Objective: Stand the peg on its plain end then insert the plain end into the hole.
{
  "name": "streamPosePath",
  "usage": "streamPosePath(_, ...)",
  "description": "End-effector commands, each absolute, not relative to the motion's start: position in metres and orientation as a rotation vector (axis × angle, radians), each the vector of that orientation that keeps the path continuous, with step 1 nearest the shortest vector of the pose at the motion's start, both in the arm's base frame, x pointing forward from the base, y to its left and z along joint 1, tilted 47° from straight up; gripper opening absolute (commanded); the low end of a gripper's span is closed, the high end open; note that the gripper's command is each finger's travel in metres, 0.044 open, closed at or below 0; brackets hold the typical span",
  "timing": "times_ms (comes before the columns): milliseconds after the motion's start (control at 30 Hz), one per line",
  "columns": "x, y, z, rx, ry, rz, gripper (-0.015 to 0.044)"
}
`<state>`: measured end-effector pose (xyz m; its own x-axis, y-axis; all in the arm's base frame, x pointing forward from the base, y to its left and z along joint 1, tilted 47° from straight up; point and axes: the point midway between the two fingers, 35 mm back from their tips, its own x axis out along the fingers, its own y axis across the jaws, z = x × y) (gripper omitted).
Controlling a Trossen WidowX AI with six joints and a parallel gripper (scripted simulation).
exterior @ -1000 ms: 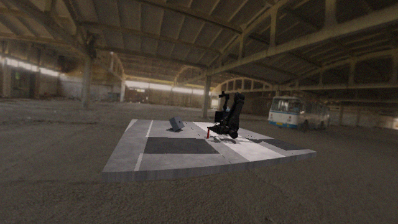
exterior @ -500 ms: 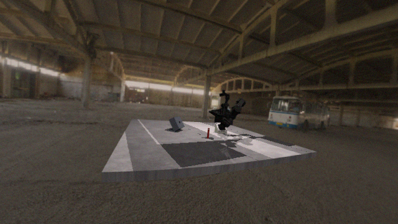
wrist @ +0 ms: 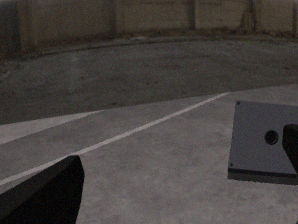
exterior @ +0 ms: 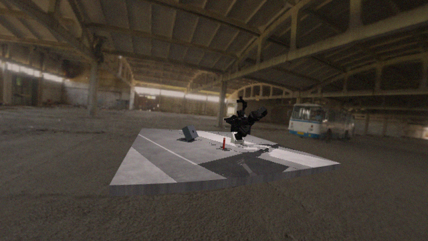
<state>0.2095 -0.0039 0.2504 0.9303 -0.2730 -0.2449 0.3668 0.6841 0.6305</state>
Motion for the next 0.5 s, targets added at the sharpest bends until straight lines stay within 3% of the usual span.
streamPosePath(0,0.217,0.001,0.241,0.64,0.258,-0.35,0.044)
streamPosePath(467,0.227,0.013,0.207,0.432,0.684,-0.28,0.044)
